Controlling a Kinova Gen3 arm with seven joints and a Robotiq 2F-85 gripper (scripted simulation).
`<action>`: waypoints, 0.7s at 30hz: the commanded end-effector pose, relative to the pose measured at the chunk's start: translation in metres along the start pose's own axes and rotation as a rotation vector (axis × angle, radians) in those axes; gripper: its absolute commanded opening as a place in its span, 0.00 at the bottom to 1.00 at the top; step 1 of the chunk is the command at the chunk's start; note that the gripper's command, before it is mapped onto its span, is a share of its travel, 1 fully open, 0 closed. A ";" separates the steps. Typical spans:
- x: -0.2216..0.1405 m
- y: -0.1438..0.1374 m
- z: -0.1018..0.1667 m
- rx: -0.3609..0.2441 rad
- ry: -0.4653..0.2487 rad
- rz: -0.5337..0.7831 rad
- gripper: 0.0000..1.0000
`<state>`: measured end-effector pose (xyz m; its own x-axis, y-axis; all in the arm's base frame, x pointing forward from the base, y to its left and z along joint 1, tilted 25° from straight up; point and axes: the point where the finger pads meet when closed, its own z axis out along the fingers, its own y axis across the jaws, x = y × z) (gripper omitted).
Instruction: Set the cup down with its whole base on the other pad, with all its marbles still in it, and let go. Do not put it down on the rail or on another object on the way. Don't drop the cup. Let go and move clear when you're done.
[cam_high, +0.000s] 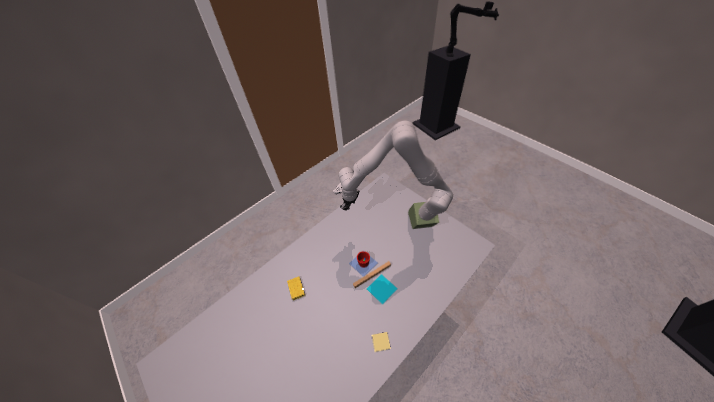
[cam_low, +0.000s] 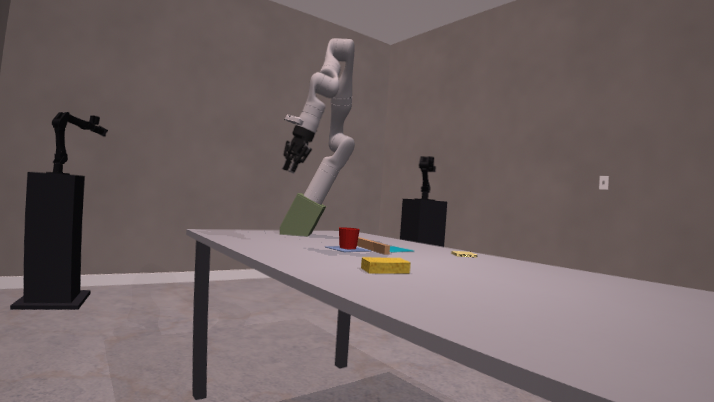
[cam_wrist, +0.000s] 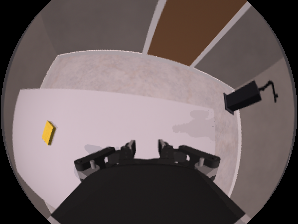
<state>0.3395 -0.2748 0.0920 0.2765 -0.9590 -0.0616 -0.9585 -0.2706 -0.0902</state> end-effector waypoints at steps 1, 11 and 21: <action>-0.028 -0.029 0.016 0.029 -0.033 0.005 0.00; -0.137 -0.117 0.056 0.143 -0.174 0.184 0.00; -0.210 -0.152 0.074 0.171 -0.273 0.319 0.00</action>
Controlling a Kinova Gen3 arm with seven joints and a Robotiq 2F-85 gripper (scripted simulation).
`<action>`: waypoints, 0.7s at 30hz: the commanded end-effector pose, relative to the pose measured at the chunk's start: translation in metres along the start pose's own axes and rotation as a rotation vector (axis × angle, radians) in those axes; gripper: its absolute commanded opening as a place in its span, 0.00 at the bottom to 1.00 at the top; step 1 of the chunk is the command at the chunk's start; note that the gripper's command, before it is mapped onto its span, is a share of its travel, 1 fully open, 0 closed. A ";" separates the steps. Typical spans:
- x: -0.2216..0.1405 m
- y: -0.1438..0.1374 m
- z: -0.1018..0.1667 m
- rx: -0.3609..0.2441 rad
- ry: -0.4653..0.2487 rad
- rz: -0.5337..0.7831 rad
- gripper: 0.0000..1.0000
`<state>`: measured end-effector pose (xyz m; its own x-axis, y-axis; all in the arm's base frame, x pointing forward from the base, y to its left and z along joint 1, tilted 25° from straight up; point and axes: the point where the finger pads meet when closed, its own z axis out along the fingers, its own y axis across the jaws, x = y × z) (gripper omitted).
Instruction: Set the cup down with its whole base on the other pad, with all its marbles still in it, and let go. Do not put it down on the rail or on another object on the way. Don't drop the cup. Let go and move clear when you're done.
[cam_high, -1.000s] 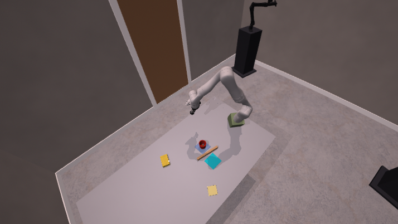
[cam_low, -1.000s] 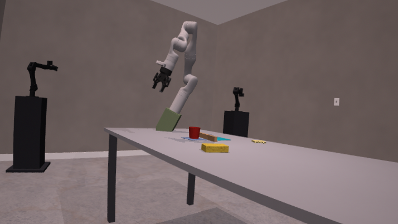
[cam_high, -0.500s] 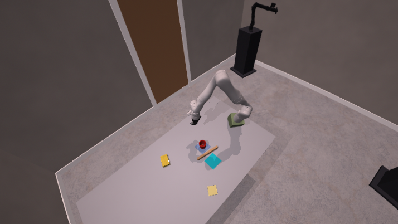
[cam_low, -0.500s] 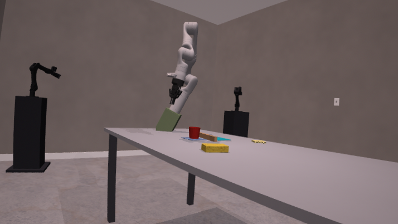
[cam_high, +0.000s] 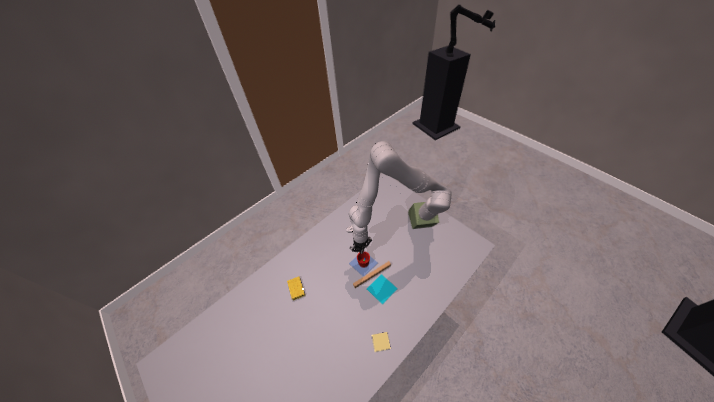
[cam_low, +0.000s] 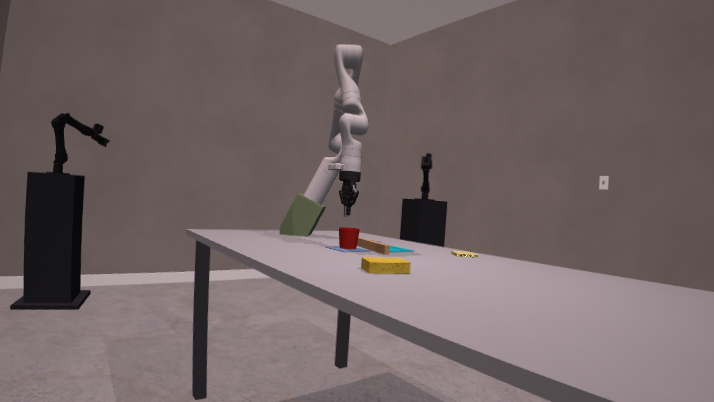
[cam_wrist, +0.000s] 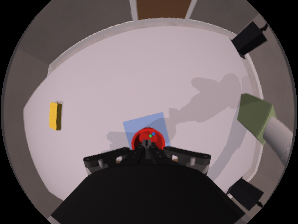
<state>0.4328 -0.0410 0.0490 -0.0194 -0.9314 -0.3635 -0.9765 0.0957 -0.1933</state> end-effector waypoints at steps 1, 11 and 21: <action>-0.013 0.002 0.009 -0.015 -0.012 -0.016 0.00; -0.013 0.002 0.009 -0.015 -0.012 -0.015 0.00; -0.013 0.002 0.009 -0.015 -0.012 -0.015 1.00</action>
